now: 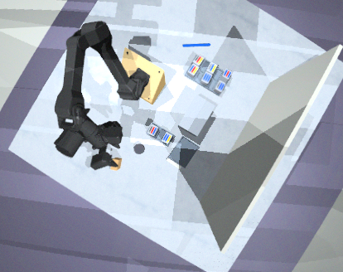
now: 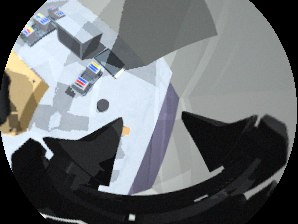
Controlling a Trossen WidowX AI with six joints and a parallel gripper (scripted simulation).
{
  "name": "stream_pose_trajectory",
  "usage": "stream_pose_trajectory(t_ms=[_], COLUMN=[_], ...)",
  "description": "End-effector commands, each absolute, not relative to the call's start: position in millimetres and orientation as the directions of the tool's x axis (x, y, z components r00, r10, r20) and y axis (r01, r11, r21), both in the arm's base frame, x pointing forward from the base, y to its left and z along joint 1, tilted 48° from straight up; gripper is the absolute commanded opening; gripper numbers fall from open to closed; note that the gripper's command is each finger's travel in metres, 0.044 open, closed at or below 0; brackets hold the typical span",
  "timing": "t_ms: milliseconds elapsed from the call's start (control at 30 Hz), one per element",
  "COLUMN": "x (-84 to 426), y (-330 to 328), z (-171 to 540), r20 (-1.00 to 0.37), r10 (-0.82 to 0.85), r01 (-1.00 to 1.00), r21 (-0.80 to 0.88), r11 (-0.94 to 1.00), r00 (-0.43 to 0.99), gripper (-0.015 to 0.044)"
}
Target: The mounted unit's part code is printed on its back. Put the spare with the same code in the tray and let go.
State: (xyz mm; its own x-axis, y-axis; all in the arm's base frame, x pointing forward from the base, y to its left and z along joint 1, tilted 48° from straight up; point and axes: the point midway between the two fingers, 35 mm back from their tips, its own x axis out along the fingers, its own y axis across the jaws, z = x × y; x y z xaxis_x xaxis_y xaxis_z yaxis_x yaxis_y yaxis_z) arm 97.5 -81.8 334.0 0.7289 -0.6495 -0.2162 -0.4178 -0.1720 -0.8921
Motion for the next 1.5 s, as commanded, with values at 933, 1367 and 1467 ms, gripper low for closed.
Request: stream_pose_trajectory(t_ms=[933,1367,1467], x=[283,353,360], y=[-75,16,37], z=[249,150,130], r20=[-0.854,-0.871,-0.831], r10=[-0.279,-0.482,-0.552], r01=[-0.427,-0.232,-0.181], r21=[-0.471,-0.490,-0.554], r11=[0.772,0.840,0.813], r00=[0.439,0.096,0.066], gripper=[0.0440,0.0440,0.0440])
